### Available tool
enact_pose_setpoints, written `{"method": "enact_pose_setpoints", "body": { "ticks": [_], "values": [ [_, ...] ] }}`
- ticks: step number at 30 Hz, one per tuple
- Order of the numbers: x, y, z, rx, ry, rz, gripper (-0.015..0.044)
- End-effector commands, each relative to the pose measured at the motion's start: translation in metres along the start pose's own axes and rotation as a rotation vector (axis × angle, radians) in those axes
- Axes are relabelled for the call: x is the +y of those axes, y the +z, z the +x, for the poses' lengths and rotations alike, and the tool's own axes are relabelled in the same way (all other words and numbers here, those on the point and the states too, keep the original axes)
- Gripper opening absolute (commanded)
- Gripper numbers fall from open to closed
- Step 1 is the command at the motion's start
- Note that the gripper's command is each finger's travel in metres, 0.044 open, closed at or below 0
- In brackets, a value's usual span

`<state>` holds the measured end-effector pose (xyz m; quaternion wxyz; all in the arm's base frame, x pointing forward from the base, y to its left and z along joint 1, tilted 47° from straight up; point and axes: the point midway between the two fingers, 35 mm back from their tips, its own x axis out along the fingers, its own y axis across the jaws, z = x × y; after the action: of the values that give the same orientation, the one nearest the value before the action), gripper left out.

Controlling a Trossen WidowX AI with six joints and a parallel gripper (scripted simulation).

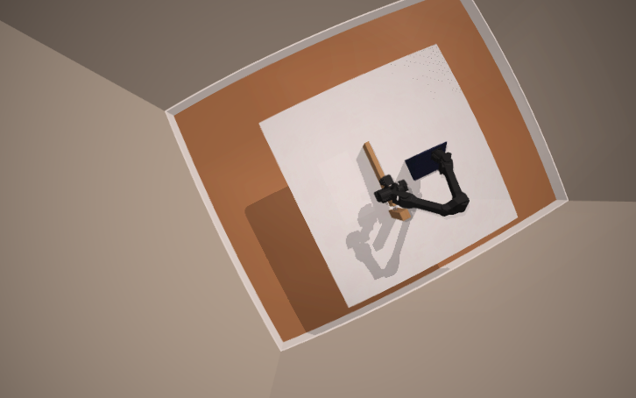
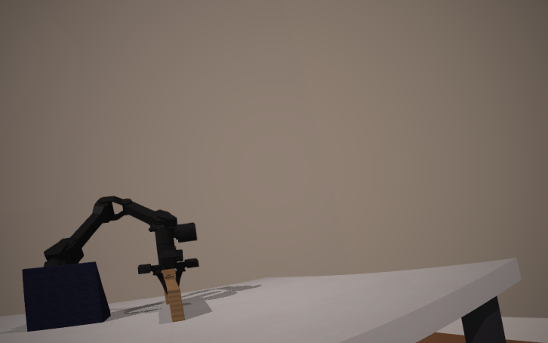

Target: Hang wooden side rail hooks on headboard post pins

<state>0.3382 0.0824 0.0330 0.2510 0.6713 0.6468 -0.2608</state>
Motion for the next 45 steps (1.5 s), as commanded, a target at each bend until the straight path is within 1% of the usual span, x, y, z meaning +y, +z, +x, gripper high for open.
{"method": "enact_pose_setpoints", "body": {
  "ticks": [1, 45],
  "values": [
    [0.0025, 0.0007, -0.0039, -0.002, 0.011, 0.000, 0.0000],
    [0.0041, -0.0042, -0.0036, -0.002, 0.011, 0.000, 0.0000]
  ]
}}
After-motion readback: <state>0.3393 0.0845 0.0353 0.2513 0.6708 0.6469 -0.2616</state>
